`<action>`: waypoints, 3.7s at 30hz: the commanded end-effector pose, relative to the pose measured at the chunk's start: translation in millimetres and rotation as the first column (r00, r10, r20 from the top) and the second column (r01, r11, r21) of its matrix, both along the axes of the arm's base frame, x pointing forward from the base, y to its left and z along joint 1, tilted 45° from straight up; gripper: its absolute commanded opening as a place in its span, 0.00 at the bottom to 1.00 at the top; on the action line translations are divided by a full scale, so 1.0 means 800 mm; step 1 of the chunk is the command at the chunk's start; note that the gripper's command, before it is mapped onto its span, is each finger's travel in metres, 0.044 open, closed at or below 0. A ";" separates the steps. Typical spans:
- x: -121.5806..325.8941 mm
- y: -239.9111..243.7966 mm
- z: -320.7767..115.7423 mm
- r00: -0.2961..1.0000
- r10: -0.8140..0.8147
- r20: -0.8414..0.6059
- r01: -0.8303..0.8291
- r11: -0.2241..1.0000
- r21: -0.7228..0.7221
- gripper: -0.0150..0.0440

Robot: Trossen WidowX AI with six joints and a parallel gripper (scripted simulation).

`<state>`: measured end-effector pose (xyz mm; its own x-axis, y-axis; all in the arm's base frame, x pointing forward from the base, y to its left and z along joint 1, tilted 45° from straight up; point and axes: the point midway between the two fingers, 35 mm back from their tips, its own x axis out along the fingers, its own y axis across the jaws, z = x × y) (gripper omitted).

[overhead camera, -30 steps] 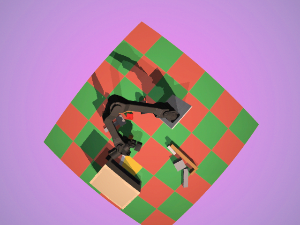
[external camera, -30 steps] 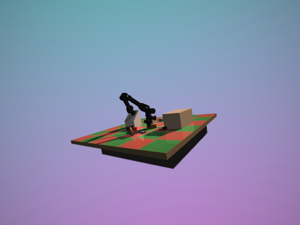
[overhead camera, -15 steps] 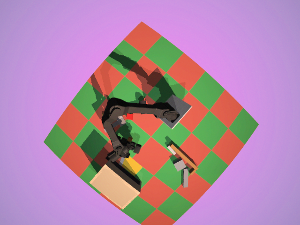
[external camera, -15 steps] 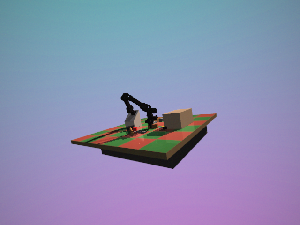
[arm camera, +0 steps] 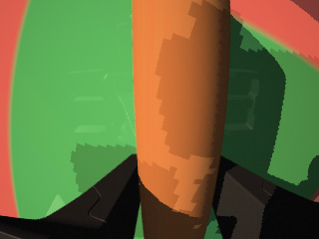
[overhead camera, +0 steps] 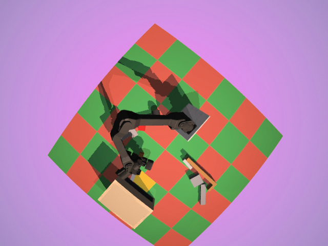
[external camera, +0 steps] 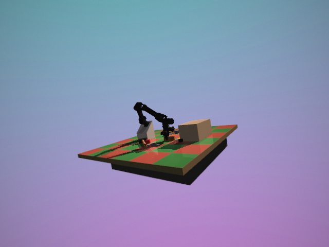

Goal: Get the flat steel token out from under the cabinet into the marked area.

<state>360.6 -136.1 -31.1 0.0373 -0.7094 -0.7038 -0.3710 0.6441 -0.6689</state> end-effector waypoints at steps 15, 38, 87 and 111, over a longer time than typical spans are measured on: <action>0.028 0.007 -0.004 1.000 -0.002 0.018 0.002 1.000 0.005 0.25; 0.054 0.014 -0.009 1.000 -0.002 0.019 0.002 1.000 0.005 0.25; 0.075 0.036 -0.031 1.000 -0.002 0.020 0.002 1.000 0.007 0.25; 0.067 0.041 -0.036 1.000 -0.002 0.020 0.002 1.000 0.007 0.25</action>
<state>419.0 -103.2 -58.0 0.0550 -0.7115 -0.7006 -0.3535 0.6423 -0.6800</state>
